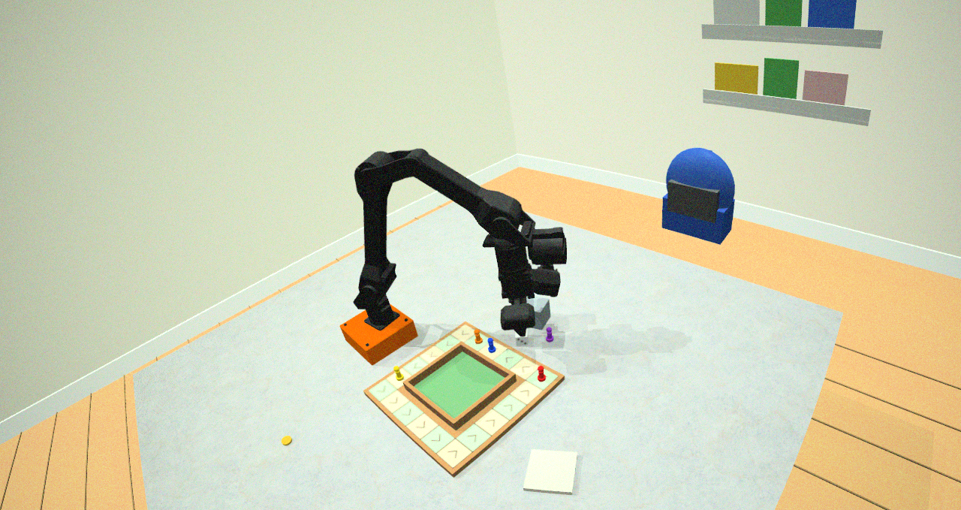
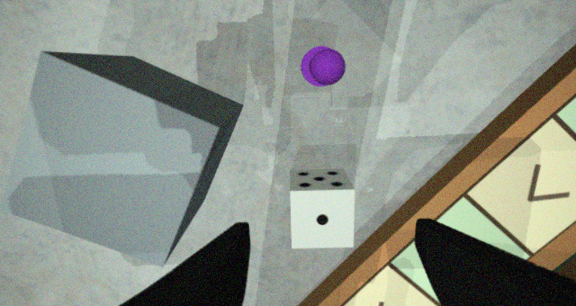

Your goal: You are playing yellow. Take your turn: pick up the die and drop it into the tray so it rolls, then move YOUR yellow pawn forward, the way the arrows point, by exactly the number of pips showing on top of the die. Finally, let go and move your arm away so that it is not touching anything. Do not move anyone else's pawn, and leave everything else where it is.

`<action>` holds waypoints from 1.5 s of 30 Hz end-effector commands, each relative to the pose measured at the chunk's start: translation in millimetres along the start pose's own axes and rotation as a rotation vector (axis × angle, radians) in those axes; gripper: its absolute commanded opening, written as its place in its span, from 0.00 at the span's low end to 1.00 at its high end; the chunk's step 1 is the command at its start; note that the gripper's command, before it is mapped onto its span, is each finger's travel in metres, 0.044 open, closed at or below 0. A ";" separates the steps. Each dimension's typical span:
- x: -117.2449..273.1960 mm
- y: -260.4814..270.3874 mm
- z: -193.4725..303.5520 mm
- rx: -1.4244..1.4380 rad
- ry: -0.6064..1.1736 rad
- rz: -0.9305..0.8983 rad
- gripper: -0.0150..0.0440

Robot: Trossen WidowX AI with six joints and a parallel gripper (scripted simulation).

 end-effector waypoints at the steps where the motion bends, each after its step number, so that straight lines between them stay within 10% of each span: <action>1: -11.2 1.2 2.6 -0.003 0.017 -0.009 0.72; 19: -34.4 1.3 4.0 -0.003 0.017 -0.009 0.72; 25: -34.4 1.3 4.0 -0.003 0.017 -0.009 0.45; 36: -30.2 0.7 3.1 -0.003 0.017 -0.009 0.25; 45: 29.0 -6.1 -2.3 -0.003 0.016 -0.008 0.25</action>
Point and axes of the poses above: the point midway between the two fingers, 35 mm back from their tips, its own x axis back along the fingers, its own y axis across the jaws, z = x × y, the point moved 4 cm from there along x, back along the fingers, and after that the axes turned 3 degrees about x, right-handed, at the moved point
